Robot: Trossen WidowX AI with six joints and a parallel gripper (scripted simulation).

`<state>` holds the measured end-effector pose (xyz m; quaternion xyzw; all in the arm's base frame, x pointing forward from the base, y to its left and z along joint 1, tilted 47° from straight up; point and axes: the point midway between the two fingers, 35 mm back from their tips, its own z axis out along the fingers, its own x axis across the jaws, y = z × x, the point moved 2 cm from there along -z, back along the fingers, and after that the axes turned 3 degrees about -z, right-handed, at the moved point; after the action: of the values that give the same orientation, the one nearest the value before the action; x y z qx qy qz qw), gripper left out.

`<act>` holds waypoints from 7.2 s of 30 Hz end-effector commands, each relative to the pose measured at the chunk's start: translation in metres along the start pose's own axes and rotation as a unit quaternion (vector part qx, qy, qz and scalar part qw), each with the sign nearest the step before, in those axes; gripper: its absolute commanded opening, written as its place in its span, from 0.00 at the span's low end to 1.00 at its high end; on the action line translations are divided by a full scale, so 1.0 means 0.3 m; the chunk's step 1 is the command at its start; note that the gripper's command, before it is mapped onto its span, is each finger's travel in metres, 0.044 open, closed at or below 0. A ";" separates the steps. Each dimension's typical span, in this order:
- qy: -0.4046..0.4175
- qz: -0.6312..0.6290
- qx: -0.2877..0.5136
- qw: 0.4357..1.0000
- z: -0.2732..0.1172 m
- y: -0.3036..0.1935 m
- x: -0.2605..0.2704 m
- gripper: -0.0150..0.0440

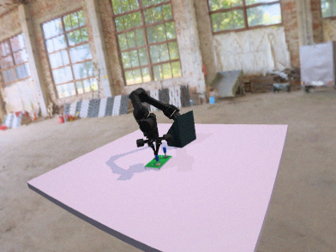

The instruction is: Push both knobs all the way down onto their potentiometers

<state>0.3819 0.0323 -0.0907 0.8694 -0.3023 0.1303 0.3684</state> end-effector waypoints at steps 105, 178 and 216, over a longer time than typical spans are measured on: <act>-0.007 0.015 -0.008 1.000 0.124 0.006 0.013 0.25; -0.006 0.013 -0.007 1.000 -0.013 0.006 0.013 0.65; -0.011 0.011 -0.010 1.000 -0.111 0.511 -0.351 1.00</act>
<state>0.2044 0.0176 -0.0282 0.8639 -0.3148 0.1222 0.3738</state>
